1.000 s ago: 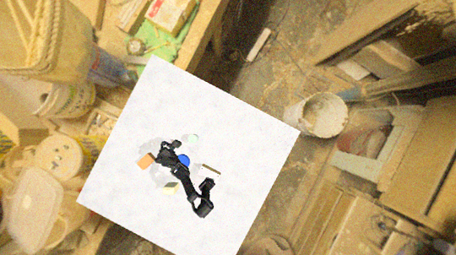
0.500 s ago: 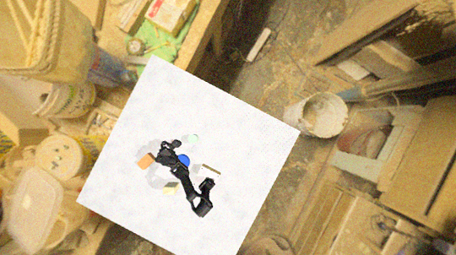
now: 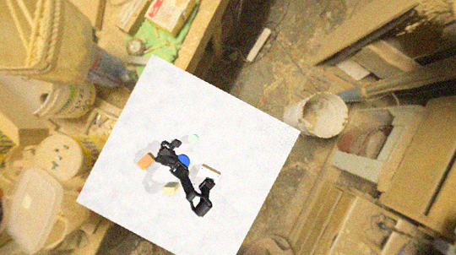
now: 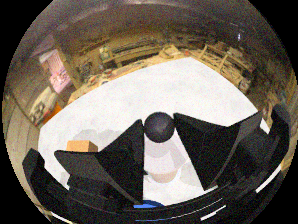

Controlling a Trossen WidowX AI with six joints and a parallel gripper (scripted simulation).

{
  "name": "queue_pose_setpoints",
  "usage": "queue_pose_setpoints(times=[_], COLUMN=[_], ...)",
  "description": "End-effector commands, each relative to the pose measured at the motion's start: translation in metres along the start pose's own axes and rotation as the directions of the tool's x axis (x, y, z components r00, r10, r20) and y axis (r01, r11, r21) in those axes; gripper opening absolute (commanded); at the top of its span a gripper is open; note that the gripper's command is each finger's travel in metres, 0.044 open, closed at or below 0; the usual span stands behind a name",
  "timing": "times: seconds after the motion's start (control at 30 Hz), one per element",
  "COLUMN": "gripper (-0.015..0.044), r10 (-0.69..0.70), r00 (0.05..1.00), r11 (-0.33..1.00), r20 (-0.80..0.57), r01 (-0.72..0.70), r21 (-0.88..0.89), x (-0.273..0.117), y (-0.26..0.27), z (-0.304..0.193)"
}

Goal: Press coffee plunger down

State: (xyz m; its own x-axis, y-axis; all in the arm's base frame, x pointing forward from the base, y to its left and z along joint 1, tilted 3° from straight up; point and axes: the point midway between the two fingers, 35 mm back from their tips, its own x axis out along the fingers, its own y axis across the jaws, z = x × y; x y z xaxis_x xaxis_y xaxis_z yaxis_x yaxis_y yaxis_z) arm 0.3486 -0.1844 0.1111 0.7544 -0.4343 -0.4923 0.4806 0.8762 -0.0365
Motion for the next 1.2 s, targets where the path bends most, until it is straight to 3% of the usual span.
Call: queue_pose_setpoints(times=[0.0, 0.7, 1.1, 1.17], gripper=[0.0122, 0.0122, 0.0437, 0.044], r10=[0.001, 0.0, 0.0, 0.0], r00=[1.0, 1.0, 1.0, 1.0], r11=[1.0, 1.0, 1.0, 1.0], r20=[-0.02, -0.004, -0.004, -0.004], r01=[-0.001, 0.0, 0.0, 0.0], r21=[-0.008, 0.0, 0.0, 0.0], x=[0.0025, 0.0017, 0.0017, 0.0017], y=[0.0, 0.0, 0.0, 0.0], z=[-0.0049, 0.0002, 0.0002, 0.0002])
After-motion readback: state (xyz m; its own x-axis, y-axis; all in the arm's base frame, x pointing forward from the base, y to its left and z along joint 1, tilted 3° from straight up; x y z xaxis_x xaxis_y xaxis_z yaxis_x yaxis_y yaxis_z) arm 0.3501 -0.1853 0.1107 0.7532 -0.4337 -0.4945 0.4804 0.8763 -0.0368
